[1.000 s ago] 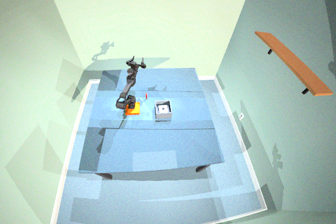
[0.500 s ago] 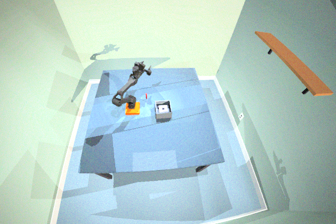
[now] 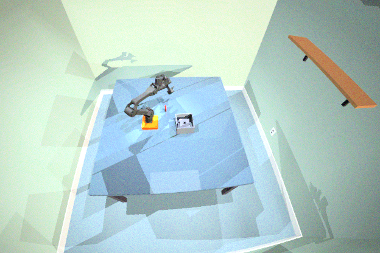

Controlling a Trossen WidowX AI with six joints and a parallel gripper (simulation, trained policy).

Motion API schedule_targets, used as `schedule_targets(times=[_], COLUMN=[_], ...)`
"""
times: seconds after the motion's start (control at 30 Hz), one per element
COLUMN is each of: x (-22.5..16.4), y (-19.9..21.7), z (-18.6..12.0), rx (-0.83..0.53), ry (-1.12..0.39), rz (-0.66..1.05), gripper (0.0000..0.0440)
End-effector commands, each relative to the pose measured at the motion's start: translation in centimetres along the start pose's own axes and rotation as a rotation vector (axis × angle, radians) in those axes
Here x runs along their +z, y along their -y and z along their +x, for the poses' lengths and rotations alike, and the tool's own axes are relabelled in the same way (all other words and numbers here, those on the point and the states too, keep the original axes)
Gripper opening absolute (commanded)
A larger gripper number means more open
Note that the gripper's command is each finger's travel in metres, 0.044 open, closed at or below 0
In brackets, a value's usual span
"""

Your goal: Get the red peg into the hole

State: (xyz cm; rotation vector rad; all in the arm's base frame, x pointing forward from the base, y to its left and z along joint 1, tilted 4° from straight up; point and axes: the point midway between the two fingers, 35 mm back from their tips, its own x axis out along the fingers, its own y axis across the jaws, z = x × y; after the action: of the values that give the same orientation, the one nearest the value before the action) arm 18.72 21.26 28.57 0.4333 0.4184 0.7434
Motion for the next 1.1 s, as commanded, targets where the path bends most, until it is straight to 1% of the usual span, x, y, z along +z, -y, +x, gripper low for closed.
schedule_targets(times=[0.0, 0.2, 0.53, 1.07], x=[-1.0, -2.8, -5.8, -10.7], y=[2.0, 4.9, 8.9, 13.2], z=[0.2, 0.0, -1.5, -4.2], rx=[-0.099, -0.244, -0.495, -0.901], ry=[-0.06, -0.146, -0.266, -0.402], rz=[0.083, 0.209, 0.42, 0.732], gripper=[0.0426, 0.044, 0.044, 0.044])
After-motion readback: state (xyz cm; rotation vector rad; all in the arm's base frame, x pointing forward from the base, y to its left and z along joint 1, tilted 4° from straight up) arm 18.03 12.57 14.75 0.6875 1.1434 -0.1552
